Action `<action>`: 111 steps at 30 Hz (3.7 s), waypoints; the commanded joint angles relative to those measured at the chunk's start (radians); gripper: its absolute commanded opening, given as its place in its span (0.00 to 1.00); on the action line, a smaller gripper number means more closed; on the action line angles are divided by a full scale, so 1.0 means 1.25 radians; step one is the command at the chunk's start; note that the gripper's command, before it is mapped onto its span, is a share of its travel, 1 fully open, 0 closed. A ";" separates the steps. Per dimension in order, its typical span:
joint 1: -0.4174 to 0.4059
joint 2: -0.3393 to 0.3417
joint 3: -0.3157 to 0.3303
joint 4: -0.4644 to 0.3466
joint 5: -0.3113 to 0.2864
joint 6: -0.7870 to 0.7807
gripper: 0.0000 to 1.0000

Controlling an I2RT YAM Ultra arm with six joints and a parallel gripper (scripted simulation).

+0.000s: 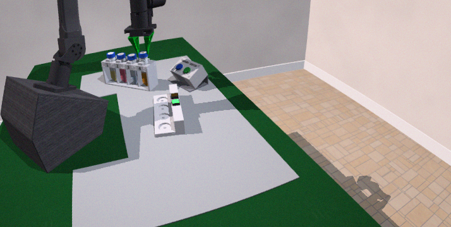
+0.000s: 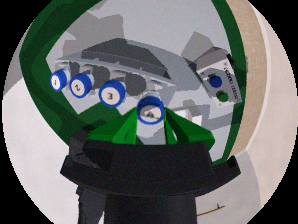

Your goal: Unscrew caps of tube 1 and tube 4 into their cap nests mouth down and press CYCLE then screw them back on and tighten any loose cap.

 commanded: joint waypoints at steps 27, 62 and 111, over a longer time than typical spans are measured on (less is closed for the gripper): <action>0.007 -0.002 0.004 0.006 0.003 0.006 0.00; 0.011 0.012 -0.012 0.036 0.005 0.009 0.49; 0.013 0.024 -0.026 0.062 0.007 0.221 0.00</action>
